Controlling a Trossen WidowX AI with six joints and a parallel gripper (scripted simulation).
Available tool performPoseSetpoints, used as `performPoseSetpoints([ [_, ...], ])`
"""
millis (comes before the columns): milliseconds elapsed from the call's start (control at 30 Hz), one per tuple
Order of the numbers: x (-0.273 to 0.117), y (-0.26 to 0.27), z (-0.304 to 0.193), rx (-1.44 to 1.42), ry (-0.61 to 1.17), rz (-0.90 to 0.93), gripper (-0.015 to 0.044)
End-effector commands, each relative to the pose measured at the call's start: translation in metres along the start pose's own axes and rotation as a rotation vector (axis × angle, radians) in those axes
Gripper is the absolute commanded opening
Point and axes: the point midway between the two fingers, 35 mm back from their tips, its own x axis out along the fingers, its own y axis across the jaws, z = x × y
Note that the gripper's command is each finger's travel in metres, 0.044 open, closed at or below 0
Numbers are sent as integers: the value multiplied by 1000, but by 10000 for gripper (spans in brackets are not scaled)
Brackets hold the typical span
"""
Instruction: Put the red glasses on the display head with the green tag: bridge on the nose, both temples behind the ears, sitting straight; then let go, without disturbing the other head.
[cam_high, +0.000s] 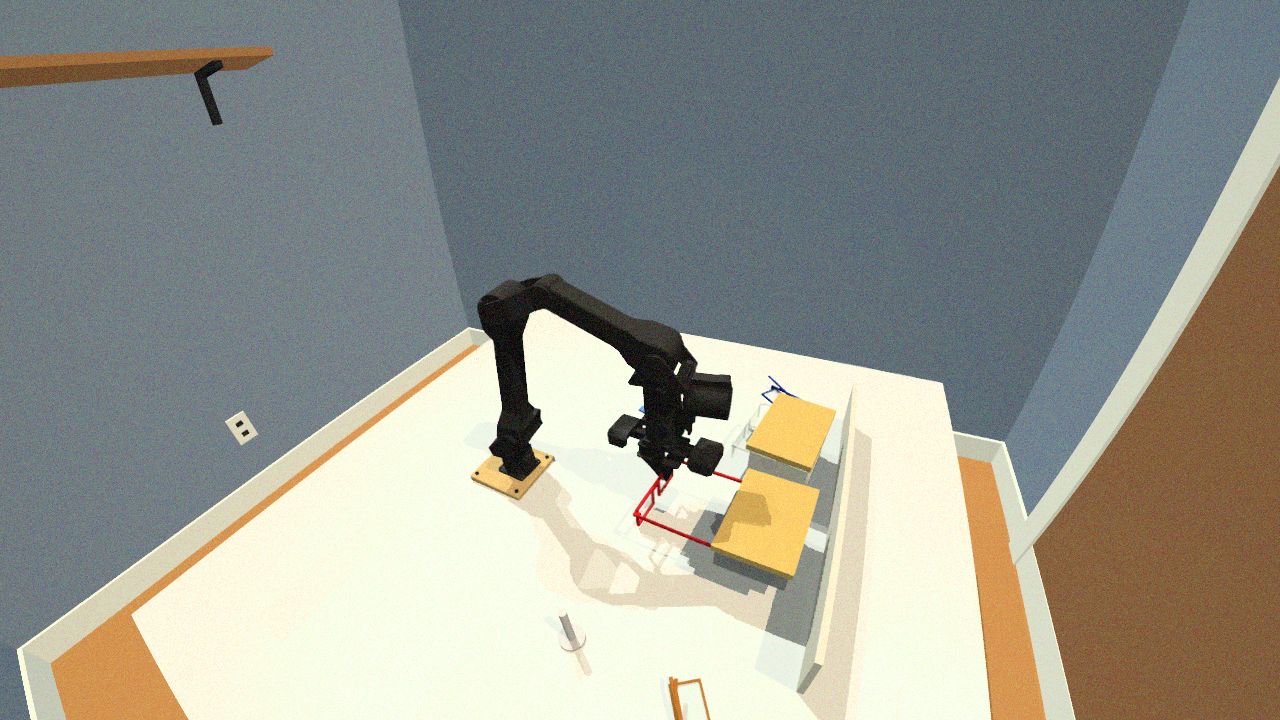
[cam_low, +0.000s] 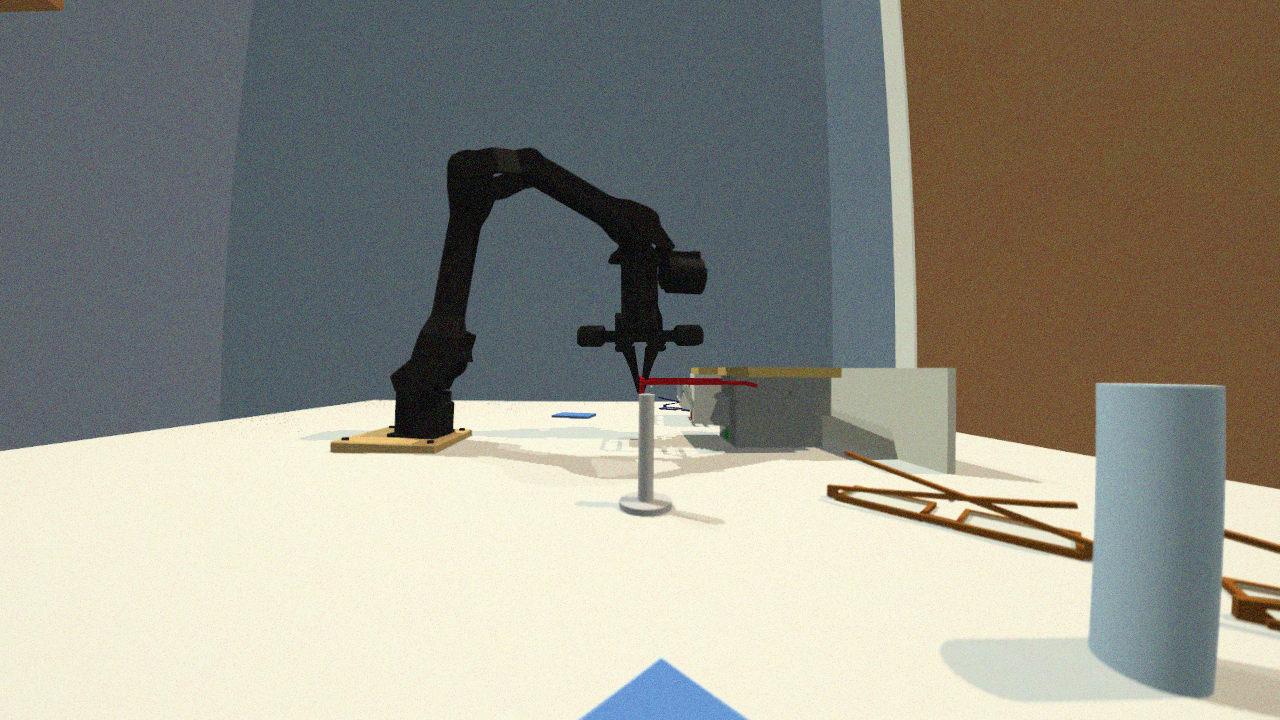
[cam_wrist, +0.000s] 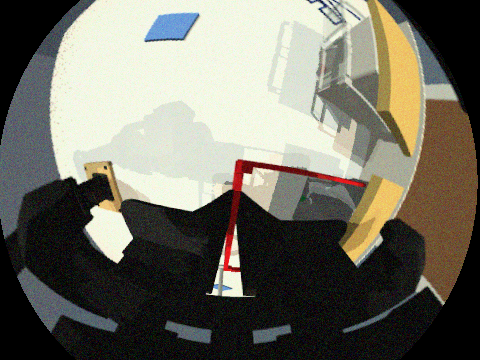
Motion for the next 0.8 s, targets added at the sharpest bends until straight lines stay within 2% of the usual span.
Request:
performPoseSetpoints([
  [0,0,-6,1,-6,-3,1,0],
  [767,-1,-40,1,-6,-3,-3,0],
])
